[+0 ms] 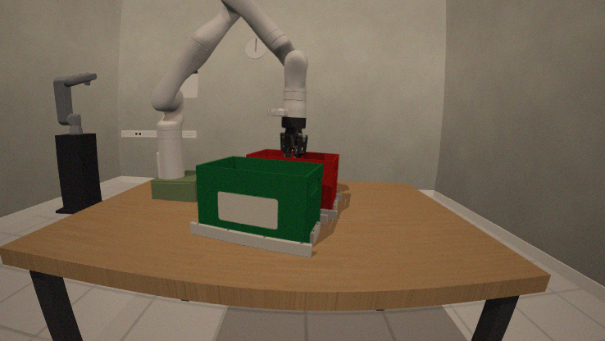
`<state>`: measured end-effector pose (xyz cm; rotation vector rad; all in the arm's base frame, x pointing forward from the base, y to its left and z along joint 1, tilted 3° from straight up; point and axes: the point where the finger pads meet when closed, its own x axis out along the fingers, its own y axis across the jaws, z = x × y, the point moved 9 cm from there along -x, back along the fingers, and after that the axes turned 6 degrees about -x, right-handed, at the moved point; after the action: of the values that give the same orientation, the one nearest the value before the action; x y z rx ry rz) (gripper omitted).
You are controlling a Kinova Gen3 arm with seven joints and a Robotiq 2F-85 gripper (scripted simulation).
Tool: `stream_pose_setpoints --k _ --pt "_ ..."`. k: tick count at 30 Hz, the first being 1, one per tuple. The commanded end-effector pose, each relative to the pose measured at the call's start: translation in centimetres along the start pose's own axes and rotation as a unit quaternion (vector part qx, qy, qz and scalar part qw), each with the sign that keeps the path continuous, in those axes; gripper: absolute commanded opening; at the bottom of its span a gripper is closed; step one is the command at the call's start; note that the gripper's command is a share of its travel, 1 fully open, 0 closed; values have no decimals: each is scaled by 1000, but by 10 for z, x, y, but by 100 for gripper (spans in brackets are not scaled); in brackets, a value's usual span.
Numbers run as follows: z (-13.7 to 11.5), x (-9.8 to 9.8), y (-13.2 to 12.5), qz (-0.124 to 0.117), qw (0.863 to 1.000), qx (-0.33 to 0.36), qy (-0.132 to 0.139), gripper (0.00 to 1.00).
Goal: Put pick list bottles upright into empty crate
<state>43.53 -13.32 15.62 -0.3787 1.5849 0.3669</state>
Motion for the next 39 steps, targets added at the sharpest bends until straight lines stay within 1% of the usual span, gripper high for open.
stream_pose_setpoints --k 1,28,34,36,39 --pt "0 -1 0 -1 1000 0 -1 67" --pt "0 -1 0 -1 1000 0 -1 67" --pt "0 -17 0 -1 1000 0 -1 67" --pt "0 -17 0 -1 1000 0 -1 67" --pt "0 -25 0 -1 1000 0 -1 67"
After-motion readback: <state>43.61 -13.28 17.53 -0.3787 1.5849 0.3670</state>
